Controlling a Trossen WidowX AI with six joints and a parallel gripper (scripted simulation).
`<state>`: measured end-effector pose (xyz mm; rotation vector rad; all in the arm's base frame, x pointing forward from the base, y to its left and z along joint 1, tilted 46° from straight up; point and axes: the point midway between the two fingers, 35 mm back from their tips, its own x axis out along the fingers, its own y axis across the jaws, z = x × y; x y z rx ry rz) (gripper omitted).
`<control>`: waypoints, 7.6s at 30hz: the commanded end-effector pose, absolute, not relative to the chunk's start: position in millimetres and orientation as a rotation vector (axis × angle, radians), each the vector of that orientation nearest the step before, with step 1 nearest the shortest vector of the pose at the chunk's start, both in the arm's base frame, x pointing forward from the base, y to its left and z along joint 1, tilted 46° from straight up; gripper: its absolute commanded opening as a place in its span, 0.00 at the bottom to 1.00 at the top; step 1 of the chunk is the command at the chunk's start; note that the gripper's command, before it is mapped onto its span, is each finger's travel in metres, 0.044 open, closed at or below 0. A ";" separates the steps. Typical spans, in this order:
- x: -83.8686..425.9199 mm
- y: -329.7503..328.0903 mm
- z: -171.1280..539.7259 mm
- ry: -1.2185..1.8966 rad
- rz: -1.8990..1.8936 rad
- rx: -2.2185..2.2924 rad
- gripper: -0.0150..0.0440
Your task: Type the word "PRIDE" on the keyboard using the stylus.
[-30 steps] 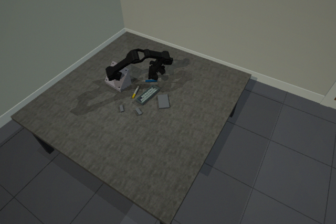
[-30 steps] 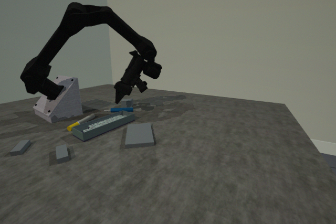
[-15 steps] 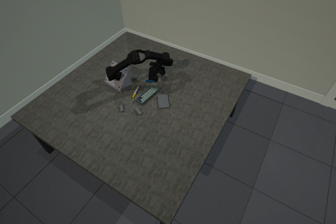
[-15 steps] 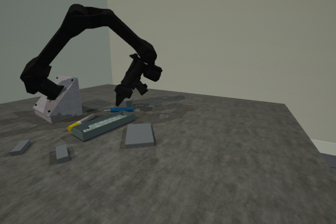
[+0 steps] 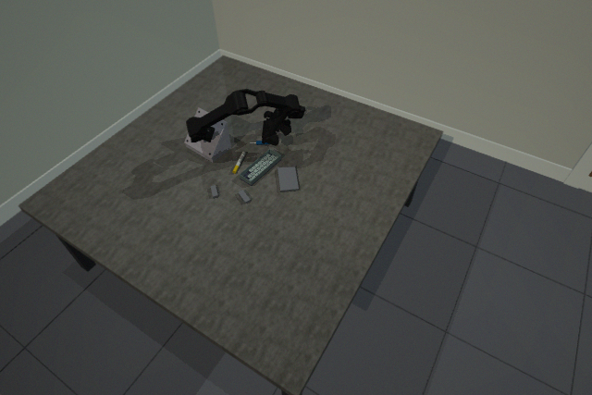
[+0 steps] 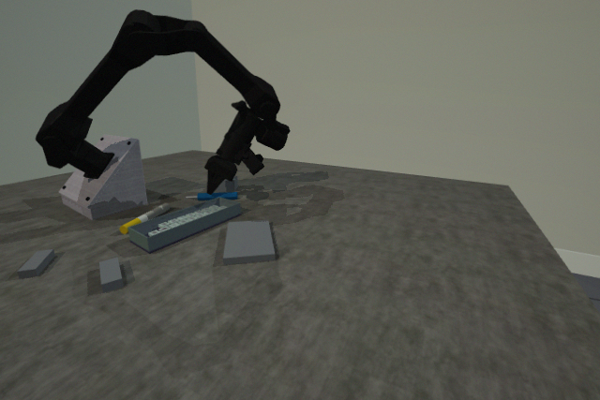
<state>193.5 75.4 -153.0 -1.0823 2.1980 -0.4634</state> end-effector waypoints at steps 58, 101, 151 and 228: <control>202.8 71.4 -95.2 1.729 -0.834 -1.150 0.25; 225.0 37.3 12.2 0.296 -0.797 -0.601 0.25; 222.2 2.7 -21.6 0.295 -0.797 -0.603 0.39; 218.9 7.6 -25.4 0.315 -0.780 -0.598 0.39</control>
